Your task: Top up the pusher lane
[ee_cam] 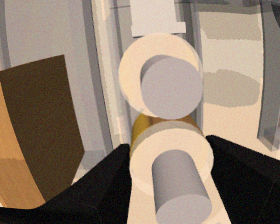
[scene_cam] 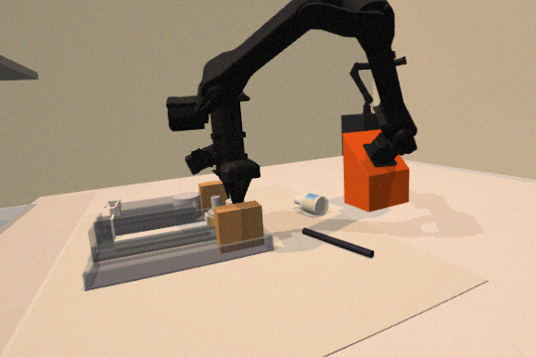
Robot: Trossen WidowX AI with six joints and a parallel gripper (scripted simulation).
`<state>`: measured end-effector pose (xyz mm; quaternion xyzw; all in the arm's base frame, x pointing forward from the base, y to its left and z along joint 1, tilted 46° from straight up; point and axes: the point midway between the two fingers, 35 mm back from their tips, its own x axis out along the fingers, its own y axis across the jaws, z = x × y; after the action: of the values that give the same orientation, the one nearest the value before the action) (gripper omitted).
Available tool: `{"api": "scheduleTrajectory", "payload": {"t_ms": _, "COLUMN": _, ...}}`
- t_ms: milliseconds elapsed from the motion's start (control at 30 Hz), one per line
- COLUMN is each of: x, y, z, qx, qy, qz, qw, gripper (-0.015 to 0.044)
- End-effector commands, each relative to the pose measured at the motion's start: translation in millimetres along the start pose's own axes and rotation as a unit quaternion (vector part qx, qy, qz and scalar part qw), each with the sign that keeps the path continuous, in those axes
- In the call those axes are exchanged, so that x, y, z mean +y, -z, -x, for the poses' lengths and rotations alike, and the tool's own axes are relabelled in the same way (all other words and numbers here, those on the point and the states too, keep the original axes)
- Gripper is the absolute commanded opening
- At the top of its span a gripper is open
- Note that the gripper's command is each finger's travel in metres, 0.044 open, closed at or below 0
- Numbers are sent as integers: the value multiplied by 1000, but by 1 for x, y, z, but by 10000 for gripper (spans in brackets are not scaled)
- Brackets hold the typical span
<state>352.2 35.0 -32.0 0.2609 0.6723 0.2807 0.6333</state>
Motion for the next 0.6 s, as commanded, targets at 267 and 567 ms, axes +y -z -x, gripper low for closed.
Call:
{"api": "scheduleTrajectory", "payload": {"t_ms": 267, "x": 2, "y": -4, "z": -5, "qx": -8, "qy": -4, "qz": 6, "qw": 1000, "gripper": 0}}
{"api": "scheduleTrajectory", "payload": {"t_ms": 567, "x": 2, "y": -3, "z": -7, "qx": -8, "qy": -5, "qz": 6, "qw": 1000, "gripper": 0}}
